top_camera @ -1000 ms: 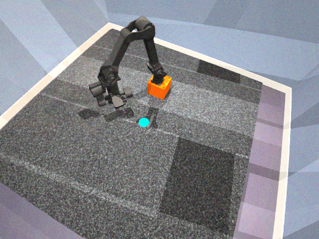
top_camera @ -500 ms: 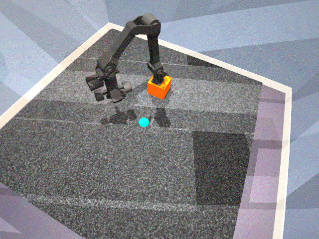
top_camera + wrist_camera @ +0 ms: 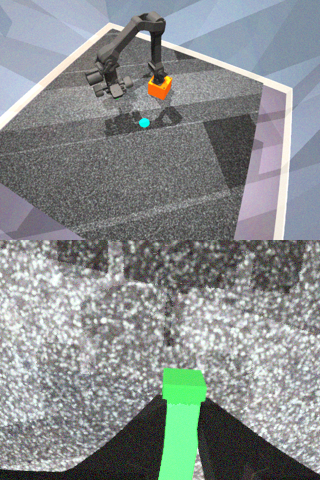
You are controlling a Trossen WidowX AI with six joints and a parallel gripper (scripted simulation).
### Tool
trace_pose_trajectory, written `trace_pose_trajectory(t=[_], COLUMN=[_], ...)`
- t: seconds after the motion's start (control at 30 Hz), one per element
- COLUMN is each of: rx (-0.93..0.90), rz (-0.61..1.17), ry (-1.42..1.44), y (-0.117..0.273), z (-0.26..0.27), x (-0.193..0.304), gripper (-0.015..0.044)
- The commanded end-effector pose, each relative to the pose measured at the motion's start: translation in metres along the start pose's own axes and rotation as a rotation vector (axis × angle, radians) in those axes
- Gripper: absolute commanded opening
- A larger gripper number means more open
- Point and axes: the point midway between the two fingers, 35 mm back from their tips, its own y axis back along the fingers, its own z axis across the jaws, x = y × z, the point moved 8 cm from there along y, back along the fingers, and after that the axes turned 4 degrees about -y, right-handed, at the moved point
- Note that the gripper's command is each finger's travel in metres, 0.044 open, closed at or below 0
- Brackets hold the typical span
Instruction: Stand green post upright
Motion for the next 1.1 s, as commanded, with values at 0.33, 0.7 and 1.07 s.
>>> trace_pose_trajectory(t=[0.33,0.7,1.07], rx=[0.003,0.001,-0.001], rz=[-0.008,-0.012,-0.014], ry=[-0.017,-0.031,-0.045], y=[0.008,0.012,0.016], z=[0.016,0.033,0.053], x=[-0.035,-0.062,-0.086], gripper=[0.0023,0.0023,0.0023])
